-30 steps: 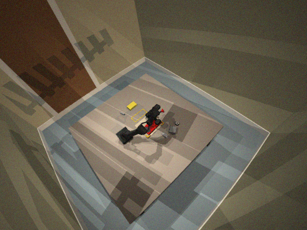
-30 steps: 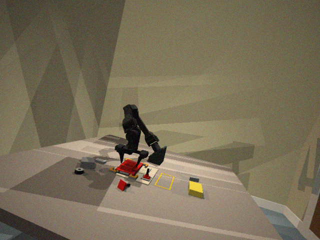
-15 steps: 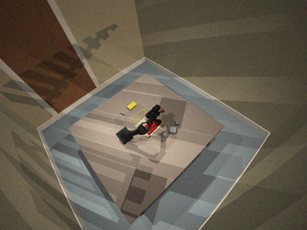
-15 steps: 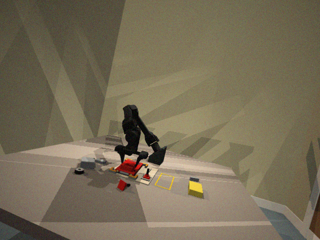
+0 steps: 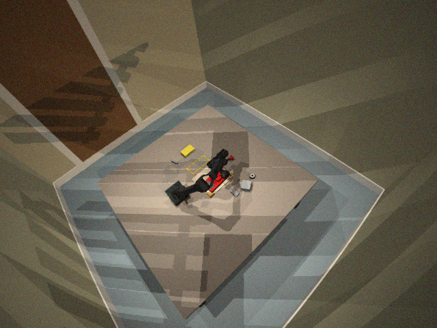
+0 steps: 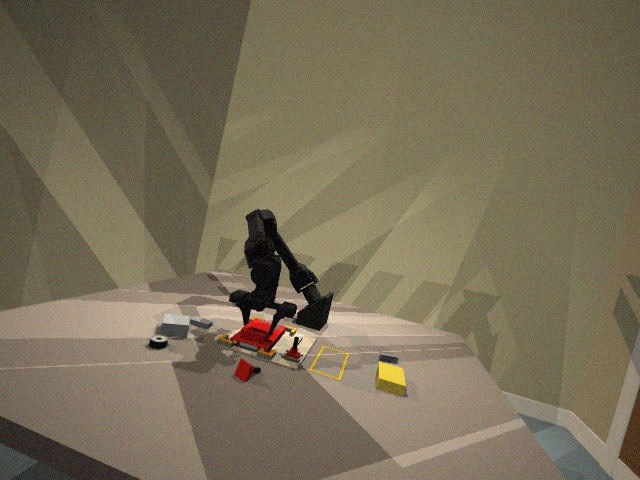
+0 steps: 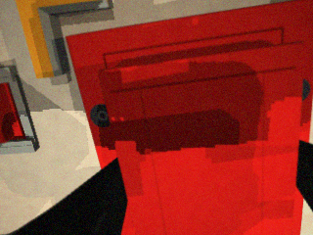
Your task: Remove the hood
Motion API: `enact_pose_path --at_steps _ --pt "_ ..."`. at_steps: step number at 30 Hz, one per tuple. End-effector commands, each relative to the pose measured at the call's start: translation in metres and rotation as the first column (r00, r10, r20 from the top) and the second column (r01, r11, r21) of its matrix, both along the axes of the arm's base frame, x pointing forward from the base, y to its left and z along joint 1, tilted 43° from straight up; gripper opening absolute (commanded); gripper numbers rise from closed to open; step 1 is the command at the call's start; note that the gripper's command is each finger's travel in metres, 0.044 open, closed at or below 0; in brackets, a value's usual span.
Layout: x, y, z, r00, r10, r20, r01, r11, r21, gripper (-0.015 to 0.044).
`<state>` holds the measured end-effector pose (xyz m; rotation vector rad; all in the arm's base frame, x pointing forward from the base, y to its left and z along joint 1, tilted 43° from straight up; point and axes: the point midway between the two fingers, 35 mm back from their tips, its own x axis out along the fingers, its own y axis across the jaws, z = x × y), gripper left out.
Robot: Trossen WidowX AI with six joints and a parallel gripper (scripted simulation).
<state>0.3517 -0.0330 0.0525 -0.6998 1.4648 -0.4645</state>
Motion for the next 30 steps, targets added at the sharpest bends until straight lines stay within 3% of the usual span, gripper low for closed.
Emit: enact_pose_path --at_steps 1,4,30 --pt "0.001 0.003 0.003 1.000 0.000 0.005 0.000 1.000 0.001 0.0065" --pt "0.001 0.004 0.004 1.000 0.000 0.005 0.000 1.000 0.001 0.0000" --pt "-0.001 0.016 0.016 1.000 0.000 0.004 0.000 1.000 0.002 0.0000"
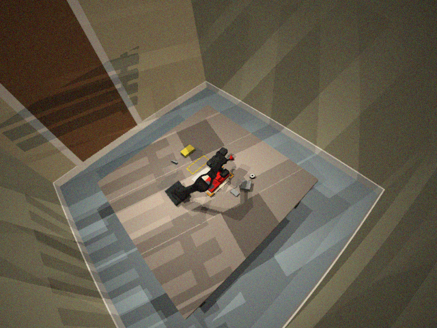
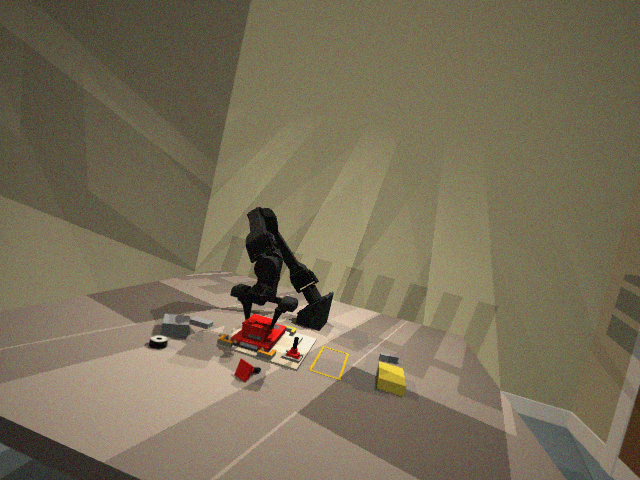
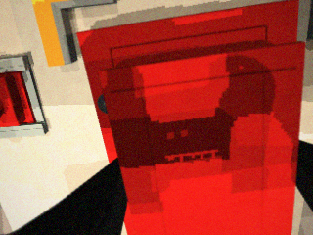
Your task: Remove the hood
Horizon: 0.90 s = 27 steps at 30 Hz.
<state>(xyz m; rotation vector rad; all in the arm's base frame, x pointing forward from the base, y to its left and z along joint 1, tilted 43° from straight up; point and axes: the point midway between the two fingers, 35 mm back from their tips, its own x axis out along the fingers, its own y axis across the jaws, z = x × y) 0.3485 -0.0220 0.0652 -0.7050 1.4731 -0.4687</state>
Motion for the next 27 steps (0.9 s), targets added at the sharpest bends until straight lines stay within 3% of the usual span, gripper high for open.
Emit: enact_pose_path --at_steps 1,27 --pt "0.002 0.005 0.004 1.000 0.003 0.012 -0.003 1.000 0.008 0.0000" --pt "-0.002 0.033 0.032 1.000 0.001 0.004 -0.001 1.000 0.002 0.0000"
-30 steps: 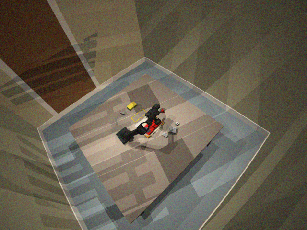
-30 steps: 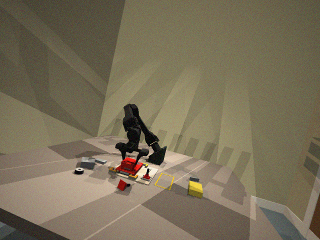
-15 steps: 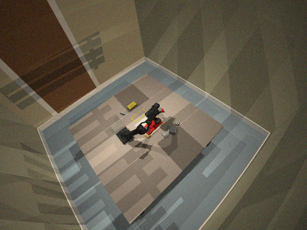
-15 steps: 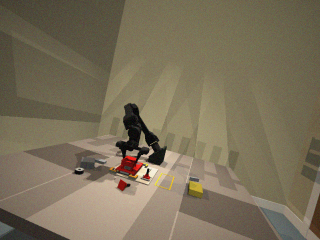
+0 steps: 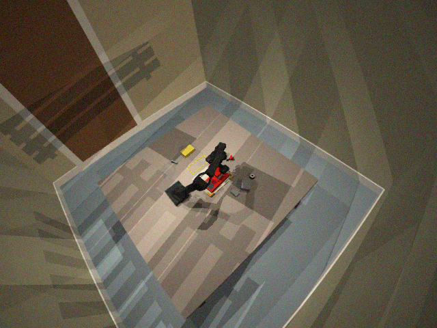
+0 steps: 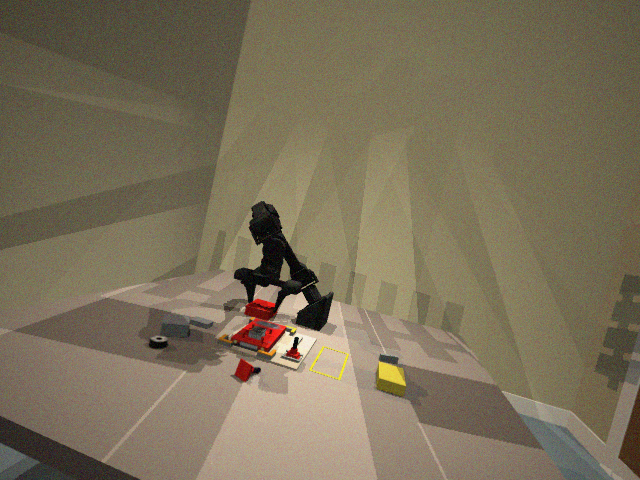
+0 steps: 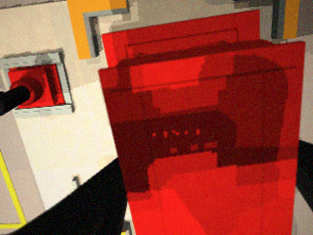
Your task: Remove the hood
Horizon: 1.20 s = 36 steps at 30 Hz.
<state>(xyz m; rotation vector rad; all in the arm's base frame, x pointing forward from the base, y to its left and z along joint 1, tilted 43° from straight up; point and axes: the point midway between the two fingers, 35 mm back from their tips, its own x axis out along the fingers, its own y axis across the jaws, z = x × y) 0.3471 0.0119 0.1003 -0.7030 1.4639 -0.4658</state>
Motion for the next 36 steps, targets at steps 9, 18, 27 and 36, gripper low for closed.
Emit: enact_pose_path --at_steps 9,18,27,36 --pt "-0.001 0.031 -0.027 1.000 -0.014 0.019 0.013 1.000 0.024 0.0000" --pt "-0.010 0.077 -0.063 1.000 -0.002 0.009 0.002 0.999 0.039 0.0000" --pt "-0.027 0.118 -0.099 1.000 0.000 0.003 0.000 0.999 0.037 0.0000" --pt "-0.052 0.154 -0.135 1.000 -0.001 0.001 0.001 1.000 0.025 0.0000"
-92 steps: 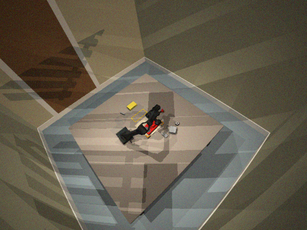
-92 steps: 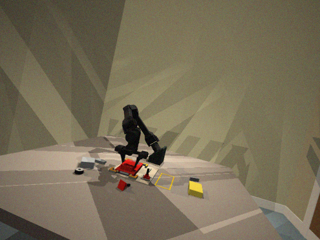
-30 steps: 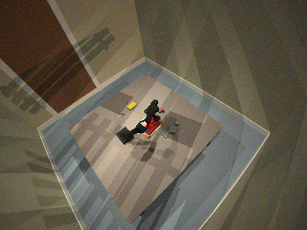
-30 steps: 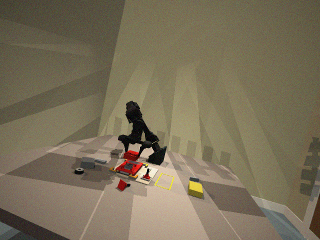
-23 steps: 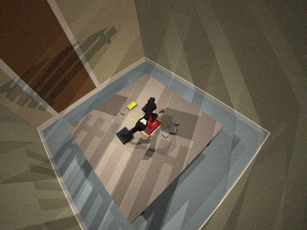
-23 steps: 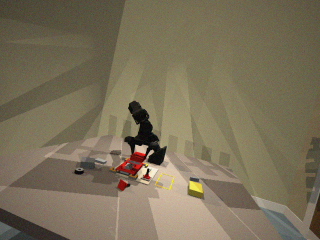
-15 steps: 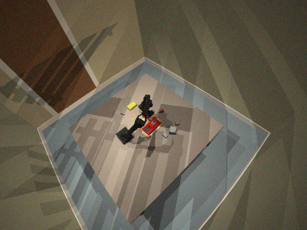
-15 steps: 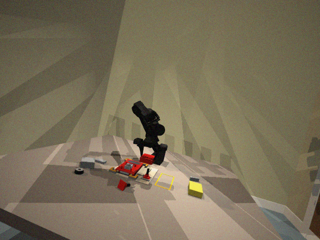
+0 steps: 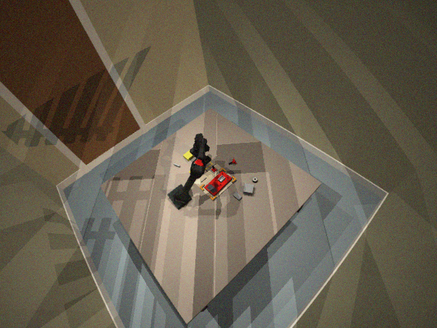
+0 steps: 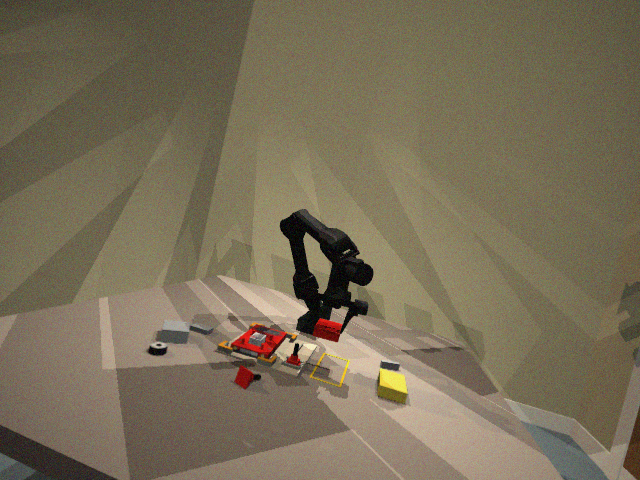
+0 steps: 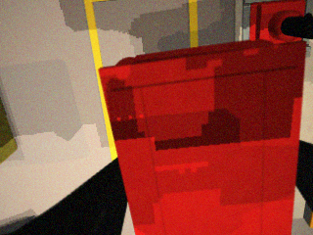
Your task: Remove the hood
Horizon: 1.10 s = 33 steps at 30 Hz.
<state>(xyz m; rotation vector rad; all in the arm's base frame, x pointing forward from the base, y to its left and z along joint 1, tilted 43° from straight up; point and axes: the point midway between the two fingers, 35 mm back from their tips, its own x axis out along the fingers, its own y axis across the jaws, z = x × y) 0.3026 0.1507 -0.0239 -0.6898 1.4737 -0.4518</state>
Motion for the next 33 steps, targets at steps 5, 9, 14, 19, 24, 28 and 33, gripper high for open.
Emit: enact_pose_path --at_steps 5,9,14,19,24,28,33 --pt "-0.015 0.024 -0.020 1.000 0.001 0.008 -0.001 1.000 0.002 0.0000" --pt "-0.015 0.023 -0.021 1.000 0.001 0.008 -0.001 1.000 0.002 0.0000" --pt "-0.015 0.021 -0.023 1.000 0.001 0.008 -0.001 1.000 0.002 0.0000" --pt "-0.014 0.019 -0.026 1.000 0.001 0.008 -0.001 1.000 0.002 0.0000" --pt "-0.013 0.017 -0.029 1.000 0.001 0.008 -0.001 1.000 0.002 0.0000" --pt "-0.013 0.015 -0.032 1.000 0.001 0.008 -0.001 1.000 0.002 0.0000" --pt "-0.012 0.012 -0.034 1.000 0.001 0.008 -0.001 1.000 0.002 0.0000"
